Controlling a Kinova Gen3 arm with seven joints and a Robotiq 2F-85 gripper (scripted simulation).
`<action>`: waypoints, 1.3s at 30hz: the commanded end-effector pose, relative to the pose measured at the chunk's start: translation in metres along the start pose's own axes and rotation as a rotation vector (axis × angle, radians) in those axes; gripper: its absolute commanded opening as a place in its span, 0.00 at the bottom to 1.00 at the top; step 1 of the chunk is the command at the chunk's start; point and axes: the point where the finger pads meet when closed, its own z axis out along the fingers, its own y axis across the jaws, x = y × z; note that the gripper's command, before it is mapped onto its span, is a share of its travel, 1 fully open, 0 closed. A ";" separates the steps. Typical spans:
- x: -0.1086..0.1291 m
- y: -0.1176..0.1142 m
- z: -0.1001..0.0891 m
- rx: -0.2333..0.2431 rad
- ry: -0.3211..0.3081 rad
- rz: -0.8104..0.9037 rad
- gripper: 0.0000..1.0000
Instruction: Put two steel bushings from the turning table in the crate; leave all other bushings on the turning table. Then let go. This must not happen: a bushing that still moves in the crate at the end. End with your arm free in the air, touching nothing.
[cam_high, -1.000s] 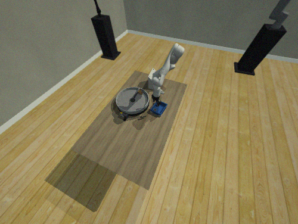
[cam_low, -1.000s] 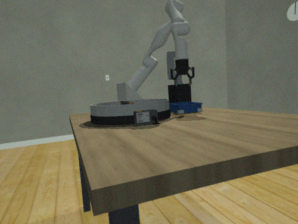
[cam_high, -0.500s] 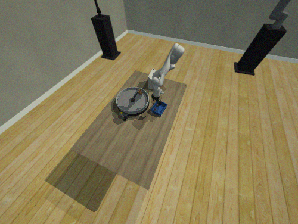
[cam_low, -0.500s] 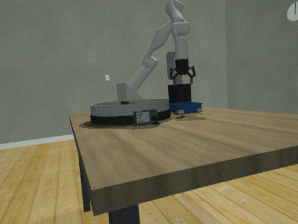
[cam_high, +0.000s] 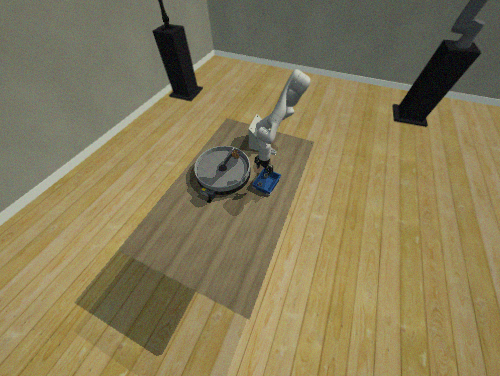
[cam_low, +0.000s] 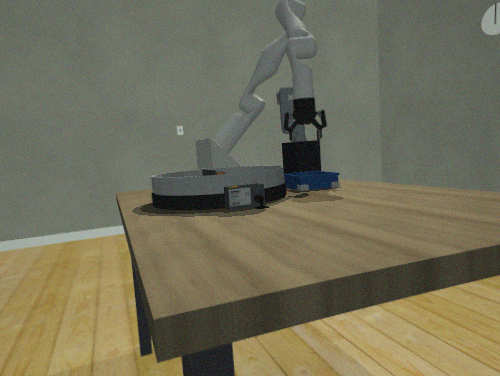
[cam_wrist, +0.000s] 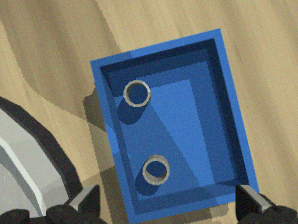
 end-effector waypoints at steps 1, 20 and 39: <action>-0.002 -0.002 -0.005 -0.001 -0.010 0.004 1.00; 0.014 -0.005 -0.015 0.000 -0.010 -0.171 1.00; 0.031 -0.008 -0.025 0.001 -0.010 -0.345 1.00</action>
